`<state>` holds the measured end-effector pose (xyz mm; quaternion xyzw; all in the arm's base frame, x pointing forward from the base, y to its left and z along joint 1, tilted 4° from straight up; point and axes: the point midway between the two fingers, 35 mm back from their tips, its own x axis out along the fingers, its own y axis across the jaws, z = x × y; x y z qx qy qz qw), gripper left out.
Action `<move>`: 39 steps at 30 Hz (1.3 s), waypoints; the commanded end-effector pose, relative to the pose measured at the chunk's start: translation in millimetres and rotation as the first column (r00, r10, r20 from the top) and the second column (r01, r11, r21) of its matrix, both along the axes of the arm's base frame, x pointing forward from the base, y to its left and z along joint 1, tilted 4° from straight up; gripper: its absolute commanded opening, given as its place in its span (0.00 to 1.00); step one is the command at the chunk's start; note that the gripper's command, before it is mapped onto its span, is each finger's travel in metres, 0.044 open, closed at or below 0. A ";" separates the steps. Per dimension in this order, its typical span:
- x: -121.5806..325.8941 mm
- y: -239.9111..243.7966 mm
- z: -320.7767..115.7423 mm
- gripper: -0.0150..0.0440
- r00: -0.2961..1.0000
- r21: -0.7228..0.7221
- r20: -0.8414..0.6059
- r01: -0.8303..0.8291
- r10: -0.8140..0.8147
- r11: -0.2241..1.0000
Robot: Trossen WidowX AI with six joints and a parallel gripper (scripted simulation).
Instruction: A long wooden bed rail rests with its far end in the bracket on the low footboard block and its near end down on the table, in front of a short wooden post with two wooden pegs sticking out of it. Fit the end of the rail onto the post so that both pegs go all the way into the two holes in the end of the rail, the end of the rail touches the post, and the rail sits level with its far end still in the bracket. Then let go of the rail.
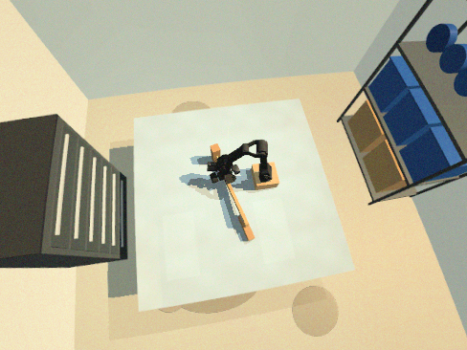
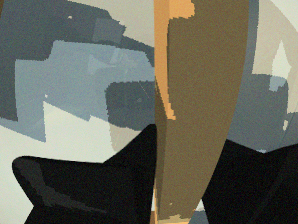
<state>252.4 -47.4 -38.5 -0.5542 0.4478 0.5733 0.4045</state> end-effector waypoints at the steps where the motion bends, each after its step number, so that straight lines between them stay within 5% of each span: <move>1: 2.6 0.9 6.3 0.25 1.000 0.004 0.012 -0.003 0.002 1.000; 39: 5.8 2.1 25.6 0.25 1.000 0.004 0.012 -0.003 0.002 1.000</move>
